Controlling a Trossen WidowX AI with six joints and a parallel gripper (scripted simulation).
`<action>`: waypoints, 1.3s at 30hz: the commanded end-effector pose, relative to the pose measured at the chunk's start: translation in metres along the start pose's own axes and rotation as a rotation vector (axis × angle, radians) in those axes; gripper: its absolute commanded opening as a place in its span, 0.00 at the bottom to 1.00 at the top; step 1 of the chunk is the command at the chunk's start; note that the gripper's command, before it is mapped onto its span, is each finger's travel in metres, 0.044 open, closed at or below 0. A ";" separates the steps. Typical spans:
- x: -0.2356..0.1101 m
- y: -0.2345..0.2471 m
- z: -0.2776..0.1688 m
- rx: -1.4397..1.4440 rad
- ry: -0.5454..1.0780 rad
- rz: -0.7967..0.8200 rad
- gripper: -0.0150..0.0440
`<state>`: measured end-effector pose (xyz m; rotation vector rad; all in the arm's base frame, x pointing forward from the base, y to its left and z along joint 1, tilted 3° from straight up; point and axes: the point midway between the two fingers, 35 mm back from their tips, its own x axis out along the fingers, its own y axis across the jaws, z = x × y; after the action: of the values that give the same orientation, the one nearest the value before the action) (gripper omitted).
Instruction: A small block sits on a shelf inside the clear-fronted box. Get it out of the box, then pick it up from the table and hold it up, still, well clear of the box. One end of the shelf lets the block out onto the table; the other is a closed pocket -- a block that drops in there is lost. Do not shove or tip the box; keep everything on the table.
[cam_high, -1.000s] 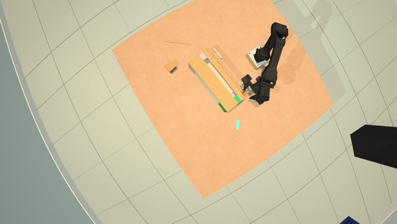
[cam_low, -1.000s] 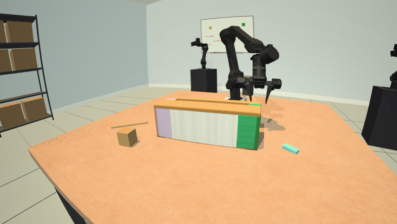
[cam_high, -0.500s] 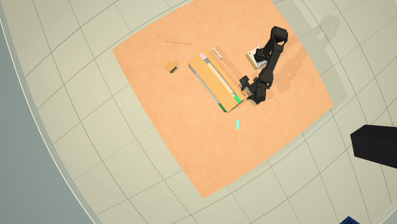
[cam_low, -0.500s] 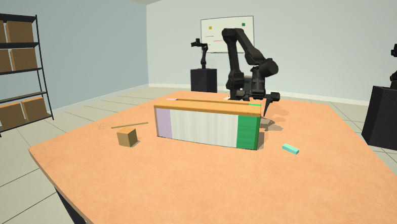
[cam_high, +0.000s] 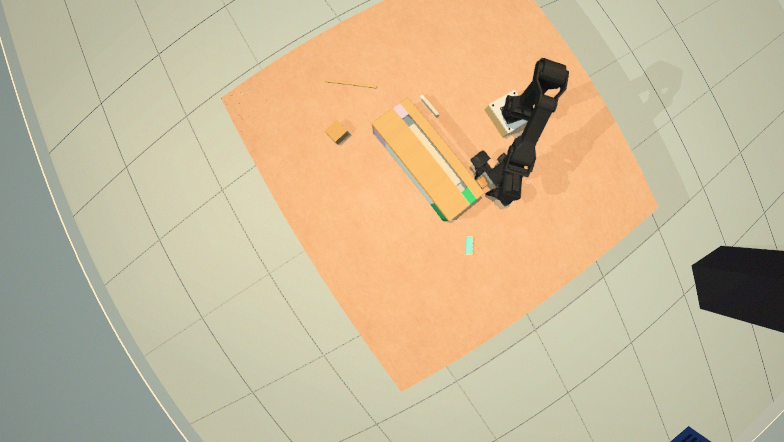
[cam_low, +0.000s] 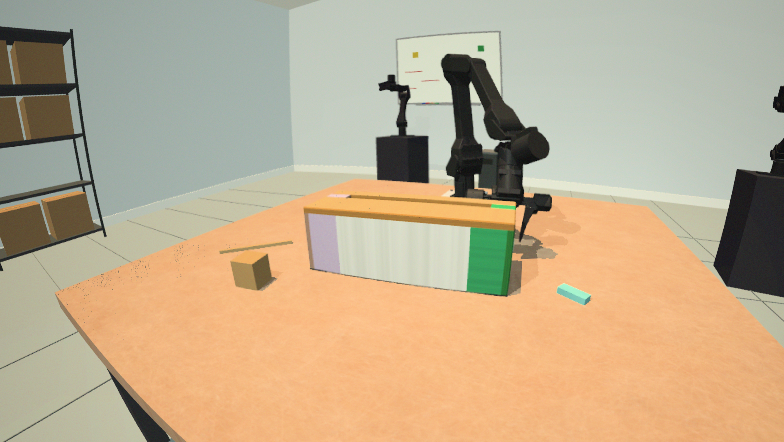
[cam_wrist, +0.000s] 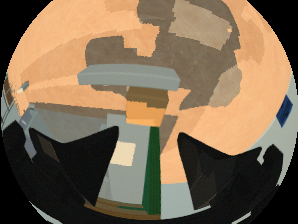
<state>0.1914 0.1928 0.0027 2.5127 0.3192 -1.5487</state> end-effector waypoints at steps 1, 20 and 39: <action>0.007 0.002 0.007 -0.009 -0.009 0.004 0.74; 0.025 0.005 0.018 -0.009 -0.010 0.005 0.56; -0.020 0.003 -0.006 -0.003 -0.005 0.005 0.25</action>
<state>0.1887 0.1883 0.0065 2.4915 0.3133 -1.5506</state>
